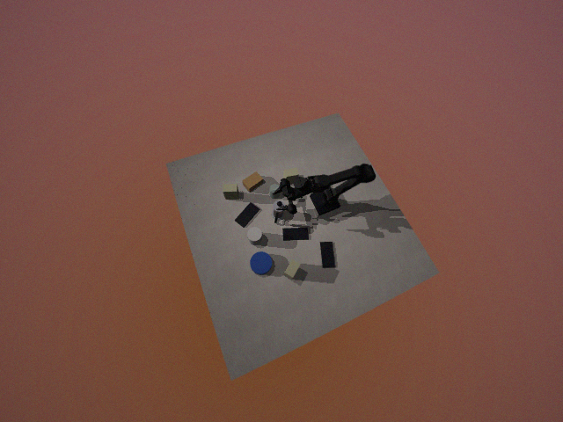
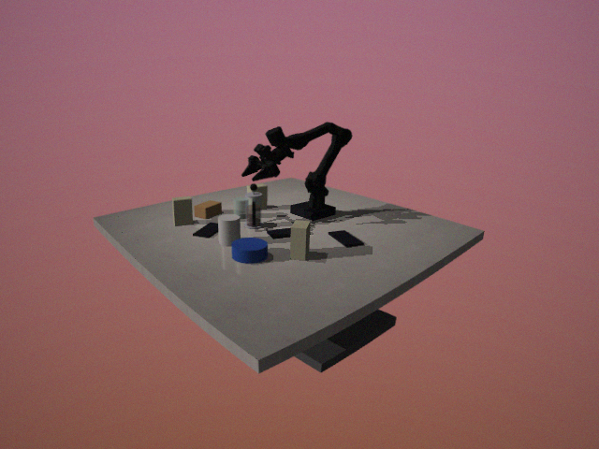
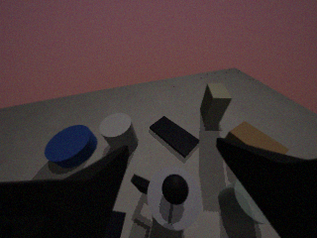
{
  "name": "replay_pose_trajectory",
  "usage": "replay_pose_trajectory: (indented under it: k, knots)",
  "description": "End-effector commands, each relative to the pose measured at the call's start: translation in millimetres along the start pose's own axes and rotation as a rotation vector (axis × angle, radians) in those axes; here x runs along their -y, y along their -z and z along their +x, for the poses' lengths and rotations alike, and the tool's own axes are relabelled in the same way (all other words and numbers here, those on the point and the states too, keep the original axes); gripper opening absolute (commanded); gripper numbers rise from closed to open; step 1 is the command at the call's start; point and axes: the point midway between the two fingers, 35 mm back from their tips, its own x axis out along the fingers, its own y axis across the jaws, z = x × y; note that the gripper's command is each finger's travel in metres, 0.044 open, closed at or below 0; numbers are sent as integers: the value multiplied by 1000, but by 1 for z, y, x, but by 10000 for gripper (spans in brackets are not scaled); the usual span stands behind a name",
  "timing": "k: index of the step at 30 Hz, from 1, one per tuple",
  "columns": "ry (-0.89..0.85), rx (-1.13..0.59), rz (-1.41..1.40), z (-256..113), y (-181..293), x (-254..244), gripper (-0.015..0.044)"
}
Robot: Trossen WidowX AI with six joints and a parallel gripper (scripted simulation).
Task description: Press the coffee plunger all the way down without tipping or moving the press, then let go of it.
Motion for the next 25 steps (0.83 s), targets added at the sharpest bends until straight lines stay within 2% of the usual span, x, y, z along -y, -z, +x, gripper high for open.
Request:
replay_pose_trajectory:
  k: [1,25]
  knots:
    - [-4,14,2,-41,-23,0,440]
    - [-3,14,2,-40,-21,1,440]
